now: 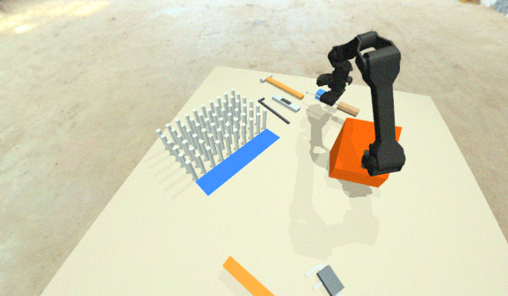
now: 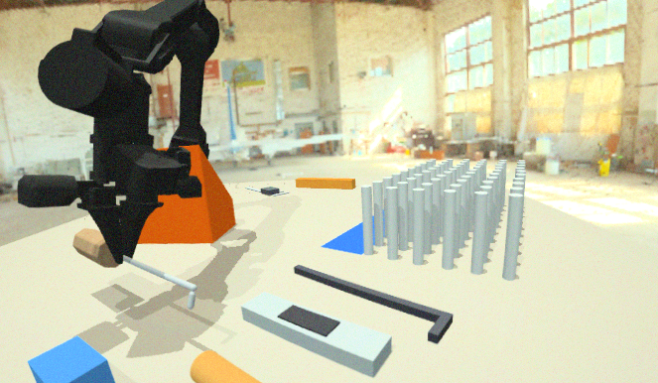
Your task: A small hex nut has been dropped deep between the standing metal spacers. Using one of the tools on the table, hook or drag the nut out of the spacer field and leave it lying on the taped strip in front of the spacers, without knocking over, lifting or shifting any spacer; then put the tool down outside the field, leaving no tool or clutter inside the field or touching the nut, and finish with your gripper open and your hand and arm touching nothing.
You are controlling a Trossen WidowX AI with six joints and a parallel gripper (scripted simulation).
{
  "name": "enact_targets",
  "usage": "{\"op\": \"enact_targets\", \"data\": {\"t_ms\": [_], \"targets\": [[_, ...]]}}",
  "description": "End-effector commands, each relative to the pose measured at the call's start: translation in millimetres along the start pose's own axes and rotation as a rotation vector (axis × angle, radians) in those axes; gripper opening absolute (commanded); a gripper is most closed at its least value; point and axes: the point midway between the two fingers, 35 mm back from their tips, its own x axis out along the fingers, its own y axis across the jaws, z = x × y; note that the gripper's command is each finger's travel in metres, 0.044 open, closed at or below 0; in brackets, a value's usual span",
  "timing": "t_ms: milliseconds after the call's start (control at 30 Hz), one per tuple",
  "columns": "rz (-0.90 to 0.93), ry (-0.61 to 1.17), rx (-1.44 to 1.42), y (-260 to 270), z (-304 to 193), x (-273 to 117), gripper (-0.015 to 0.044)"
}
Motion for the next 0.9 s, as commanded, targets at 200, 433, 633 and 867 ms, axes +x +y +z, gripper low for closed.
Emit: {"op": "enact_targets", "data": {"t_ms": [200, 433, 633, 867], "targets": [[0.003, -0.033, 0.375, -9.4, -0.7, 1.0, 0.0000], [0.010, -0.049, 0.618, -14.6, -1.8, 2.1, 0.0000], [0.019, -0.063, 0.826, -19.1, -2.8, 3.1, 0.0000], [0.034, -0.078, 1.069, -24.2, -4.0, 4.2, 0.0000]]}}
